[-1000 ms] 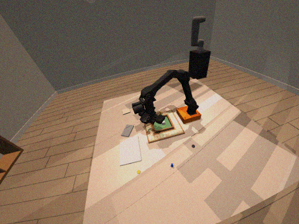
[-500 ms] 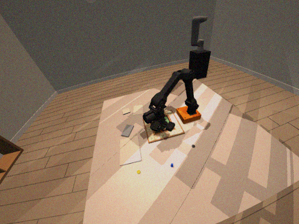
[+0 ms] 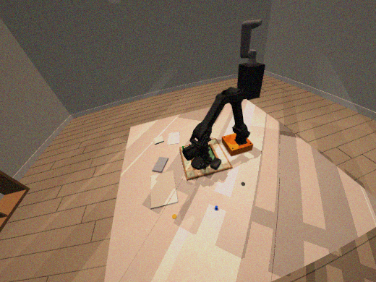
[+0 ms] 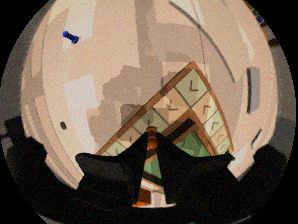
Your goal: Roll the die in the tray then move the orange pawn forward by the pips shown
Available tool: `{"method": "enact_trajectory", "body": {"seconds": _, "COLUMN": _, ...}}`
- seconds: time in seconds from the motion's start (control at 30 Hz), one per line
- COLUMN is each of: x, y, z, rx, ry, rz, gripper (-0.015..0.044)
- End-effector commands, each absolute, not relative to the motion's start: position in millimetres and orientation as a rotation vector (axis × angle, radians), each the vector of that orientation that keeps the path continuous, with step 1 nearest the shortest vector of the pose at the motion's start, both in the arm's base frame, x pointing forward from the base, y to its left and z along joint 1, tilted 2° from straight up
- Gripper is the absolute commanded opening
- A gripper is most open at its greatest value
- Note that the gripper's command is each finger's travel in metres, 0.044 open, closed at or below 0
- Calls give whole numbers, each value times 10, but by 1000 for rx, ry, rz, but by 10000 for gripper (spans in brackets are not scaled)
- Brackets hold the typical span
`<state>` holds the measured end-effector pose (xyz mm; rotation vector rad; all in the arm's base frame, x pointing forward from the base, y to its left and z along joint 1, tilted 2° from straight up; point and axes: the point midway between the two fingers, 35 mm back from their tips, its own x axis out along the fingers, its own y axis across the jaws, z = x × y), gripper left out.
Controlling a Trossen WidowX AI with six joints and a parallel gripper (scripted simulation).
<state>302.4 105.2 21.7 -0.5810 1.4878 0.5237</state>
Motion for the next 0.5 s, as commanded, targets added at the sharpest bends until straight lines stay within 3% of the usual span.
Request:
{"method": "enact_trajectory", "body": {"seconds": 0.0, "x": 3018, "y": 1051, "z": 172, "rx": -578, "ry": 1492, "rz": 523, "gripper": 0}}
{"method": "enact_trajectory", "body": {"seconds": 0.43, "x": 3021, "y": 1046, "z": 9, "rx": -578, "ry": 1492, "rz": 523, "gripper": 0}}
{"method": "enact_trajectory", "body": {"seconds": 0.47, "x": 3044, "y": 1054, "z": 74, "rx": -579, "ry": 1480, "rz": 522, "gripper": 26}}
